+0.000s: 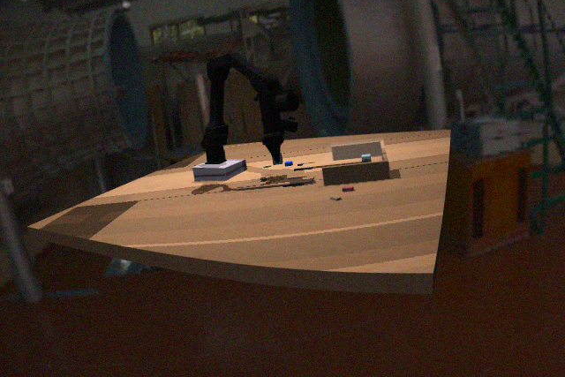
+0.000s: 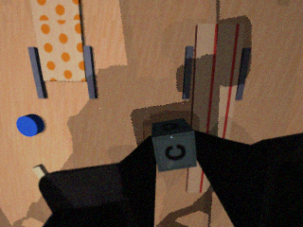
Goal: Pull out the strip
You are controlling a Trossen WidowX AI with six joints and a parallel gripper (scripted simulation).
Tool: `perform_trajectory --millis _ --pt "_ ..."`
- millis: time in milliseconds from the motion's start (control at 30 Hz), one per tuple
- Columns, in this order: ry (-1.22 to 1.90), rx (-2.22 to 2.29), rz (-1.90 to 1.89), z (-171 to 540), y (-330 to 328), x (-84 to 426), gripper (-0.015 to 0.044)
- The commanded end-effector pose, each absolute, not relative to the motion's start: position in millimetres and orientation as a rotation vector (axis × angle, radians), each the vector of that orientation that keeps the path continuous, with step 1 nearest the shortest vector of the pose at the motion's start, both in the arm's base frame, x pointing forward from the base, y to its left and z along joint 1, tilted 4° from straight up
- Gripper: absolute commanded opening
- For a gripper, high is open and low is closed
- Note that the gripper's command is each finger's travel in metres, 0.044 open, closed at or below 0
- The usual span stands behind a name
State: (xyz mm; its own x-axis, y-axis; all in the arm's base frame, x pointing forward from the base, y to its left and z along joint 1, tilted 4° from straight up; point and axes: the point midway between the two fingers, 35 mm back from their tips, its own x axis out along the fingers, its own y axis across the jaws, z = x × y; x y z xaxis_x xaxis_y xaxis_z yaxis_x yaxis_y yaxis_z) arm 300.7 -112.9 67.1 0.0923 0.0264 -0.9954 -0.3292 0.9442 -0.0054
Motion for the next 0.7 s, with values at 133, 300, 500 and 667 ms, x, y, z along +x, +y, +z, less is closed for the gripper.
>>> perform_trajectory --millis 133,300,500,667 --pt "1.465 -0.255 0.271 62.4 -106.2 281.2 0.0000" --pt "1.465 -0.255 0.271 83.3 -107.0 280.0 0.0000" --pt "1.465 -0.255 0.271 98.3 -107.1 278.2 0.0000" --pt "1.465 -0.255 0.271 98.3 -107.1 278.2 0.0000"
